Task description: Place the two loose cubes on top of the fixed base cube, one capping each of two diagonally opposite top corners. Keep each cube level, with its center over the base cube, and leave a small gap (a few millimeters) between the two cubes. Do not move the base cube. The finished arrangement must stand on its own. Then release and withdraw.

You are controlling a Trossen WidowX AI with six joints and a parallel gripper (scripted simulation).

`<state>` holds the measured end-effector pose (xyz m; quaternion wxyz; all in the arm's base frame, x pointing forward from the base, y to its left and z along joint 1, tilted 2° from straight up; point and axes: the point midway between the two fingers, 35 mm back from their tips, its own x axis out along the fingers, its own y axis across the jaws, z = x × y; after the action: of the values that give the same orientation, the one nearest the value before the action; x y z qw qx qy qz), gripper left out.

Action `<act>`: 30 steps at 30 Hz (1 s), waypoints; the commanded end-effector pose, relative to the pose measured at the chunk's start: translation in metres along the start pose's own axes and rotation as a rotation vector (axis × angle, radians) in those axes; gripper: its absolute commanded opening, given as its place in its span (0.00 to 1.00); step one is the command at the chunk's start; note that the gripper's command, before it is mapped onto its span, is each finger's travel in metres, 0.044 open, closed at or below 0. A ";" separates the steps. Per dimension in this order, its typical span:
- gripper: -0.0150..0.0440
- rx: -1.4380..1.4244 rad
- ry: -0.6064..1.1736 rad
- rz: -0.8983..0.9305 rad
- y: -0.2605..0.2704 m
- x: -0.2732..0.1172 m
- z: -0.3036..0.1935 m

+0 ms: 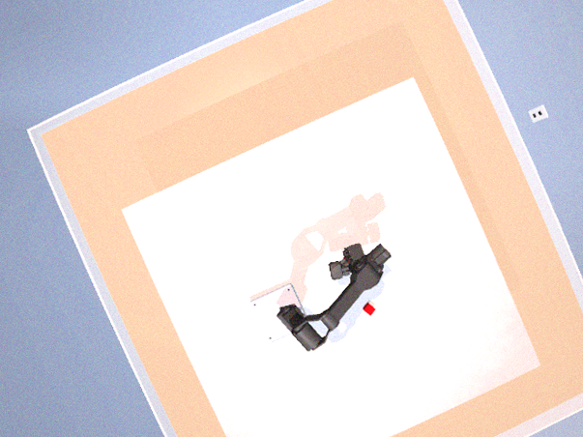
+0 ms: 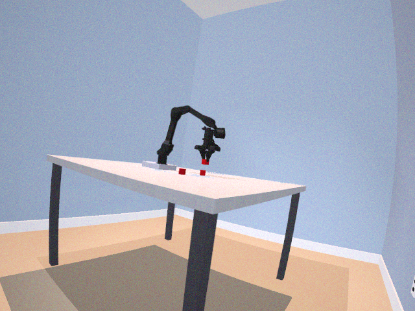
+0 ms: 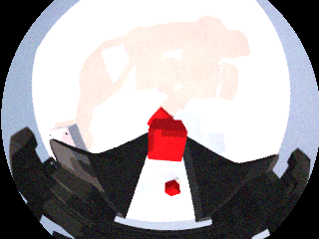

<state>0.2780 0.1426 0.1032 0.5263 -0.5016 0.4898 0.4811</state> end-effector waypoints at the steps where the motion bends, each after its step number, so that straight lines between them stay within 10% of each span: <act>1: 0.43 -0.049 0.006 0.002 0.007 0.007 0.011; 30: 0.43 -0.065 0.006 0.002 0.010 0.035 0.014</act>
<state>0.2706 0.1590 0.0761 0.5113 -0.5174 0.4737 0.4965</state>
